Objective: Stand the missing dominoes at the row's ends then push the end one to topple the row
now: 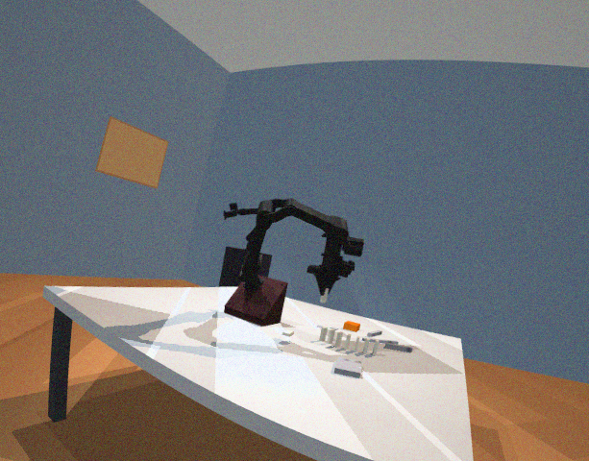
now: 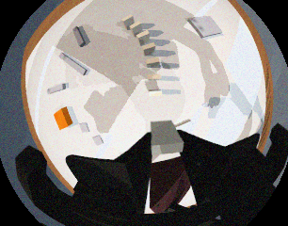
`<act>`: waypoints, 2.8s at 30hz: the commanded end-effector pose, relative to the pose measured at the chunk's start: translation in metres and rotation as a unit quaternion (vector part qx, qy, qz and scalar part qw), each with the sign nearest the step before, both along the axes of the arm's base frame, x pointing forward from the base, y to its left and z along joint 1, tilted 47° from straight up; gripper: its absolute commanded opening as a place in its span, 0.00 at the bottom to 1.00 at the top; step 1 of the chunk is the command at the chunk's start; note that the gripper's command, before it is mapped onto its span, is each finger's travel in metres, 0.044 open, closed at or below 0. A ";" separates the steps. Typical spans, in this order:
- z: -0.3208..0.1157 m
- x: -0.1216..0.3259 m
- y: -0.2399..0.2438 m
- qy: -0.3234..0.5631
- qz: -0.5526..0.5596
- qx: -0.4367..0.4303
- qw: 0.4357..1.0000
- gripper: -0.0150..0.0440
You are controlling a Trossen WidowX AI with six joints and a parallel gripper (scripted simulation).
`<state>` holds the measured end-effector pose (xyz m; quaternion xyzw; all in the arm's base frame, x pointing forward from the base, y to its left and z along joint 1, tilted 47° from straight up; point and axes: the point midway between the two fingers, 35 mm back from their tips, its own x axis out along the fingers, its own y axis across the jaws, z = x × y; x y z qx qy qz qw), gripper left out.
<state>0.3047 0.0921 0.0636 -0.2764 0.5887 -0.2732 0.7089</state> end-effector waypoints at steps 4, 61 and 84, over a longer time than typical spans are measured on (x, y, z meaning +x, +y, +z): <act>-0.024 0.008 -0.021 0.001 -0.004 0.003 1.000 0.44; 0.000 -0.003 0.001 0.000 -0.006 0.002 1.000 1.00; 0.002 -0.057 -0.127 -0.415 -0.400 0.086 0.813 1.00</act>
